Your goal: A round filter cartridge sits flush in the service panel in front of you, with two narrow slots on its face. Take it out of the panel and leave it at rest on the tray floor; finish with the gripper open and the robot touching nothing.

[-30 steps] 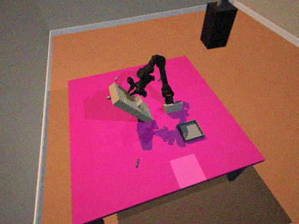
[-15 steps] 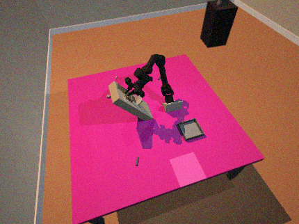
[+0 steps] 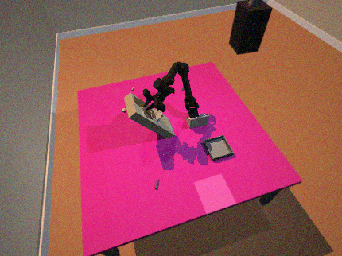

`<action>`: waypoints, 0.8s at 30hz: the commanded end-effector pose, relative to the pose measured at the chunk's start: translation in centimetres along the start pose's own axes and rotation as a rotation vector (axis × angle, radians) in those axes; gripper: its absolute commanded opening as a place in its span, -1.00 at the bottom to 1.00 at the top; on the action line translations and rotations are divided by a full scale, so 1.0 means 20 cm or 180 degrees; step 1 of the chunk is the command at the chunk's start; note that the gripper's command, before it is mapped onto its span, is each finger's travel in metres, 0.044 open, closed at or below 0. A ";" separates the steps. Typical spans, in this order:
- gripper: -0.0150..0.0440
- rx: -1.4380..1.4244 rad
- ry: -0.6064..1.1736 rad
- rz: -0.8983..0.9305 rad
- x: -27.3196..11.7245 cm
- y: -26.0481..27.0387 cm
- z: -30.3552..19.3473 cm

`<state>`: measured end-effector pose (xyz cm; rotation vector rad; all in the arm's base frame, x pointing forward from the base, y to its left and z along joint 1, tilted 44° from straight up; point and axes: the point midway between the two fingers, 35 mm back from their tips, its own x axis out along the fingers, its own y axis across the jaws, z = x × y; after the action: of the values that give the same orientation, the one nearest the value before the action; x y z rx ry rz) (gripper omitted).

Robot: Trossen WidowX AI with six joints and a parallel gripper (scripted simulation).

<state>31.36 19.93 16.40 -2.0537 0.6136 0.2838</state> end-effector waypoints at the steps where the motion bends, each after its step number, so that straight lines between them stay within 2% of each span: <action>1: -0.10 -0.0011 -0.0013 0.0004 0.00 0.00 0.01; 24: -0.10 -0.0010 -0.0013 0.0004 0.02 0.00 0.00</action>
<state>31.67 19.89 16.37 -2.0530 0.6125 0.2833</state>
